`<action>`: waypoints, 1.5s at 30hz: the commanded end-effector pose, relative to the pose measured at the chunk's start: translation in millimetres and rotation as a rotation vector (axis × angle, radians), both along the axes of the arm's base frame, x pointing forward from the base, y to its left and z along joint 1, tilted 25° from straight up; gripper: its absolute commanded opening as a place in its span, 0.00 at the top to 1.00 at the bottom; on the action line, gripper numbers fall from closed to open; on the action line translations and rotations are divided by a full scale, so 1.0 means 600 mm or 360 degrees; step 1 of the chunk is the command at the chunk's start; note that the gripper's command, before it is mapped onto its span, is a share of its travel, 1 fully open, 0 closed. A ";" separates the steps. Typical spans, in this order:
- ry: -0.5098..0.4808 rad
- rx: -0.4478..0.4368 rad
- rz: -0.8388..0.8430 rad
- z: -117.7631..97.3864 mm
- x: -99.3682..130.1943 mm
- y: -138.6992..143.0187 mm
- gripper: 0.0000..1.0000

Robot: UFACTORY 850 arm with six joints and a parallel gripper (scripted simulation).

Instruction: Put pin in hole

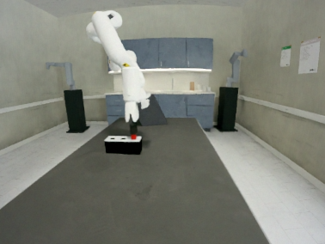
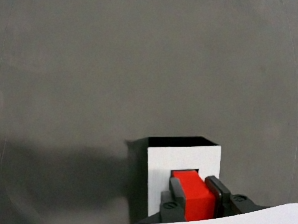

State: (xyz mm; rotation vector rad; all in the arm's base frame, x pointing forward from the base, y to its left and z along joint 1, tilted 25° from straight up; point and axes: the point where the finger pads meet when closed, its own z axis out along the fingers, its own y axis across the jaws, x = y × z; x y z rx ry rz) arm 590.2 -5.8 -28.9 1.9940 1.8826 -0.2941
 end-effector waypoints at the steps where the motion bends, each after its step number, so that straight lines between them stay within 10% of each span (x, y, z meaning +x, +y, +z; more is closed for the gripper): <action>1: -0.0003 0.0001 0.0001 0.001 0.002 0.000 1.00; 45: -0.0004 0.0002 -0.0002 -0.004 0.002 -0.002 1.00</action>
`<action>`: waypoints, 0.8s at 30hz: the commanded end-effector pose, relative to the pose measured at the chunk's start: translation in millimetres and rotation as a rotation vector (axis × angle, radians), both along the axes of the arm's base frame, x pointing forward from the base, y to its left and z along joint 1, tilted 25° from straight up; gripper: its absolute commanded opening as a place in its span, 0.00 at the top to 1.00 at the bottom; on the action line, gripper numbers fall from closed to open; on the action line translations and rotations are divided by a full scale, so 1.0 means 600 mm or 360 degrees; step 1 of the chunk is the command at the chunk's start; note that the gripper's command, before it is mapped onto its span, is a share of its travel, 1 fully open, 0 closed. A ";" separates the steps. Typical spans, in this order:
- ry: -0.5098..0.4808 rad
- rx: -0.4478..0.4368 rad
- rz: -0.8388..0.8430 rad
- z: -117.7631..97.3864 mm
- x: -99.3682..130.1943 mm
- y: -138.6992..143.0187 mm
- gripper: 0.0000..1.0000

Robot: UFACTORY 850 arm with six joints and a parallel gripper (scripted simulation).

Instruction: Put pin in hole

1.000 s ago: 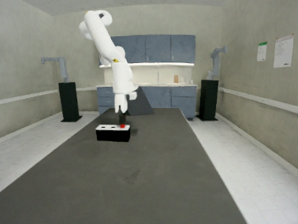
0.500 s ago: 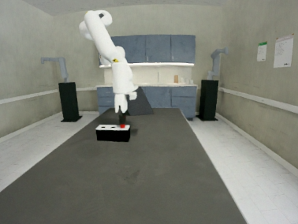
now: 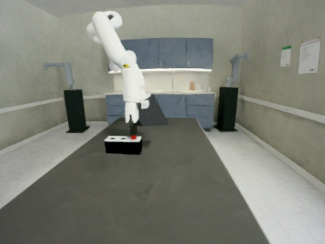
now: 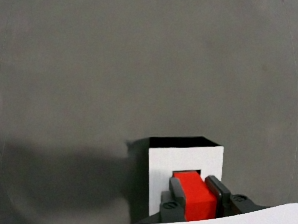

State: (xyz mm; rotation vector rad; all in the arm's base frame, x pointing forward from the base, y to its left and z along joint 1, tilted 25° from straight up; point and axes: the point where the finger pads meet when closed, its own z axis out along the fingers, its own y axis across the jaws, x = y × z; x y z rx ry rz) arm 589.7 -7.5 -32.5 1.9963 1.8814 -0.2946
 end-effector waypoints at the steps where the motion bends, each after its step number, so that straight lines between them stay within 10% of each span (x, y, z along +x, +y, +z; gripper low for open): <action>1: -0.0005 0.0001 0.0001 0.003 0.003 0.001 1.00; 9: -0.0005 0.0001 0.0001 0.003 0.003 0.001 1.00; 10: -0.0003 0.0000 0.0001 0.002 0.002 0.001 0.00; 24: -0.0003 0.0000 0.0001 0.002 0.002 0.001 0.00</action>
